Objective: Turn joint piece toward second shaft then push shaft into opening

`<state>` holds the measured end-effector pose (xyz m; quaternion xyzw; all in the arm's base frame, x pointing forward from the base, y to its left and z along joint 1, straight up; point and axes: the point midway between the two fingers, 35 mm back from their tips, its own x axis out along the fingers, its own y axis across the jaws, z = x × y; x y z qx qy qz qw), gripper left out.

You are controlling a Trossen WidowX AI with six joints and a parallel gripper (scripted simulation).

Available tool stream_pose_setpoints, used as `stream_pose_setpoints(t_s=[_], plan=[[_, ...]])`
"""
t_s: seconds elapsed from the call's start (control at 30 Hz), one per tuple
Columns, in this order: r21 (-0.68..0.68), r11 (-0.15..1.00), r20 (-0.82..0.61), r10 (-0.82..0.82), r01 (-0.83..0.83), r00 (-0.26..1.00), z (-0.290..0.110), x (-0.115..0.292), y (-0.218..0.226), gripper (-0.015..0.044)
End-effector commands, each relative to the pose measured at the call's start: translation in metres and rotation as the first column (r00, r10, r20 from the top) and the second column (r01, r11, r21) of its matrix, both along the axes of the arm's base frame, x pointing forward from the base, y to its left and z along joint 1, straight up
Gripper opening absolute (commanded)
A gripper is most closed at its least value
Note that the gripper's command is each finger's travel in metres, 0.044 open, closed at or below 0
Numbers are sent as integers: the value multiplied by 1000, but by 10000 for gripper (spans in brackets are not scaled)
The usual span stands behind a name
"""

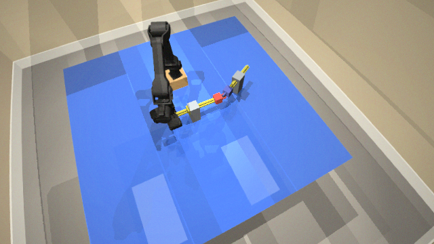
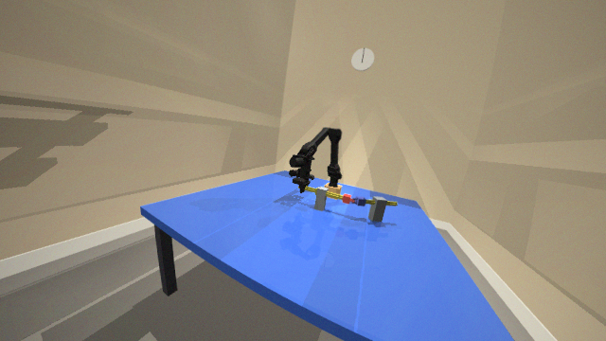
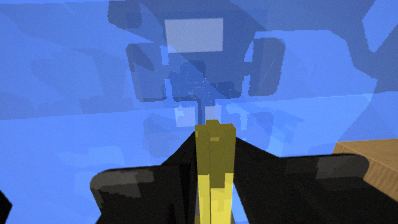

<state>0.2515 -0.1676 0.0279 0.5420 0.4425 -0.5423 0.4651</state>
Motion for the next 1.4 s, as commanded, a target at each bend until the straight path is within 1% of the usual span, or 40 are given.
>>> stream_pose_setpoints(t_s=[0.0,0.3,0.37,0.4,0.57,1.03,1.37], plan=[[0,1000,0,0,0,1000,0,0,0,0],[0,1000,0,0,0,1000,0,0,0,0],[0,1000,0,0,0,1000,0,0,0,52],[0,1000,0,0,0,1000,0,0,0,67],[0,1000,0,0,0,1000,0,0,0,67],[0,1000,0,0,0,1000,0,0,0,434],[0,1000,0,0,0,1000,0,0,0,440]])
